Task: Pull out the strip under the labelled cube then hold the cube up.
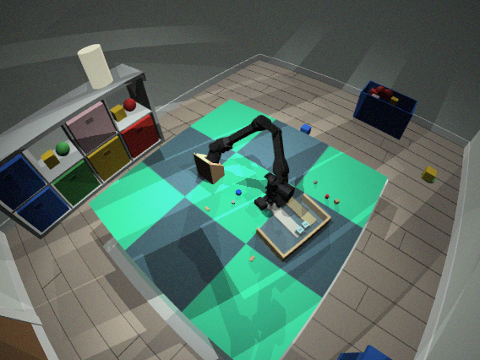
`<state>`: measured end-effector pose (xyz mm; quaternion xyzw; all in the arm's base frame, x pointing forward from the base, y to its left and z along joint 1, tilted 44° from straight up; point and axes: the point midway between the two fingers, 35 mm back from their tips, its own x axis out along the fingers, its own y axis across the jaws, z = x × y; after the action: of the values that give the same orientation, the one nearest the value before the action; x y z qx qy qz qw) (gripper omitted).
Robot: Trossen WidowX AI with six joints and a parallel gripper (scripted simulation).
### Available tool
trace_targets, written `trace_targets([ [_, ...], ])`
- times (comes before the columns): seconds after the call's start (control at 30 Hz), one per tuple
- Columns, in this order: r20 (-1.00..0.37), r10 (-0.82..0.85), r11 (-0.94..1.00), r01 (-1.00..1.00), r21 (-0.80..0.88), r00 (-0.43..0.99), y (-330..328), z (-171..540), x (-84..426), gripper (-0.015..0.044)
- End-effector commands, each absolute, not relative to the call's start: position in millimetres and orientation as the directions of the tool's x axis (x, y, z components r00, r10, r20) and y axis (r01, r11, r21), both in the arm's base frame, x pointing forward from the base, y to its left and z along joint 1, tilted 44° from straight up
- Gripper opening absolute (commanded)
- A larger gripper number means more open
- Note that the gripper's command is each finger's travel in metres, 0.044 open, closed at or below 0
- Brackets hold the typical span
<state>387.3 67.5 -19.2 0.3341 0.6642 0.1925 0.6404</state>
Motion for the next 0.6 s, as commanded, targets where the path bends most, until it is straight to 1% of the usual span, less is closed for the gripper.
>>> trace_targets([
  [0.0, -0.719, 0.694, 0.7, 0.198, 0.686, 0.037, 71.5, -21.1, 387.7, 0.0],
  [0.57, -0.719, 0.694, 0.7, 0.198, 0.686, 0.037, 72.5, -21.8, 389.5, 0.0],
])
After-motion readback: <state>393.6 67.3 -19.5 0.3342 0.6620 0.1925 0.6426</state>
